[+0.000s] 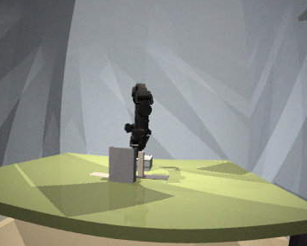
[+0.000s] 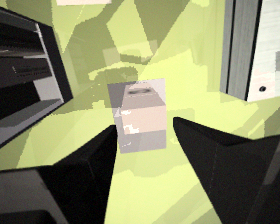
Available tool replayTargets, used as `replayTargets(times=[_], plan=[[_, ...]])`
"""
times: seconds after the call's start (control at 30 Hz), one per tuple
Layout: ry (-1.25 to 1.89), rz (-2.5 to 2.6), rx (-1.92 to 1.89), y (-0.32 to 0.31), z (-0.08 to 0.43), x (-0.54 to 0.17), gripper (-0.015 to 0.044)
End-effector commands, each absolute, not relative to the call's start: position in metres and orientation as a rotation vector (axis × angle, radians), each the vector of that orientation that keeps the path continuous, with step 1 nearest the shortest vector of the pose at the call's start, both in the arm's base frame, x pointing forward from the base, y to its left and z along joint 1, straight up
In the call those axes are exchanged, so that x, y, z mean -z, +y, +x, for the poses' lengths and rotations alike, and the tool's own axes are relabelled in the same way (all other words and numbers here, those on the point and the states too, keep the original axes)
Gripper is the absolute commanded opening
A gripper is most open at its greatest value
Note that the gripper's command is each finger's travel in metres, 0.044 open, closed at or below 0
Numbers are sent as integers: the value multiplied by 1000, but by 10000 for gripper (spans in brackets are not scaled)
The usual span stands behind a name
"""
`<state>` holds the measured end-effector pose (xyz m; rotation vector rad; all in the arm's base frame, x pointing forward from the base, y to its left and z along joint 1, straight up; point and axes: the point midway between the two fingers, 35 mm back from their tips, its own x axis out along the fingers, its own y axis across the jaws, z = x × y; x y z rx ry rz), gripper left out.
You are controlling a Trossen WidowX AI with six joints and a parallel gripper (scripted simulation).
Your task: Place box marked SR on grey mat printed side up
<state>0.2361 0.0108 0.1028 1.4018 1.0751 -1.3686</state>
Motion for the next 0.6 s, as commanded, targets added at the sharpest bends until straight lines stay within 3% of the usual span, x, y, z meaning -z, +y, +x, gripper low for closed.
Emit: replayTargets(times=[0.0,0.3,0.57], plan=[[1071,1402,1373,10,236,-97,237],[1071,1402,1373,10,235,-85,237],[1076,1401,1370,11,235,-87,184]])
